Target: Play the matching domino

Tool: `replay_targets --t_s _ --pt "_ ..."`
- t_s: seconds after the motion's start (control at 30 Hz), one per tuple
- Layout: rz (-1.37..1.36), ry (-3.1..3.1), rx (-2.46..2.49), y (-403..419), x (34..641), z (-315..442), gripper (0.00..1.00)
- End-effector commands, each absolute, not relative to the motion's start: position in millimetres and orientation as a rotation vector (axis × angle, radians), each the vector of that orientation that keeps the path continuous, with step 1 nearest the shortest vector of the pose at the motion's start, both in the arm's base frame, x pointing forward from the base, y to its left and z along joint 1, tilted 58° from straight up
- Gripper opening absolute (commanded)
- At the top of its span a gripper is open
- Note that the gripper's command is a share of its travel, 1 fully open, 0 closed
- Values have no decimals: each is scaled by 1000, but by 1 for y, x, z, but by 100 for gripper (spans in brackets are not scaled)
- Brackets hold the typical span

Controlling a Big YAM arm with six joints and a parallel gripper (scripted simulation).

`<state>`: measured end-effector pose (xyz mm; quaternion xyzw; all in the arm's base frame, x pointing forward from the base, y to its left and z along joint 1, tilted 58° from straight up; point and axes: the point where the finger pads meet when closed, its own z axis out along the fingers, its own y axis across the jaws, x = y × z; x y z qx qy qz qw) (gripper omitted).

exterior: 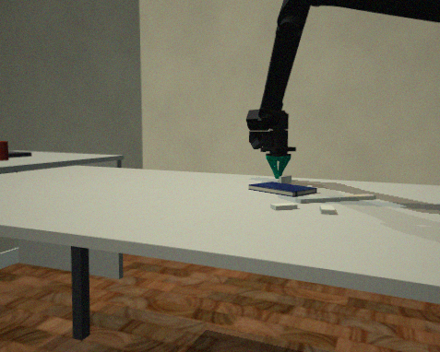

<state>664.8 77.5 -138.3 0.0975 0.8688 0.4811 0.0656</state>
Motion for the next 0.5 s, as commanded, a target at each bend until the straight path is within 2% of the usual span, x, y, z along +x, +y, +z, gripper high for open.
replay_targets --t_s 0.0,0.47 --pt "1441 2605 251 83 670 -129 0" --pt "1442 2605 266 78 670 -129 0"
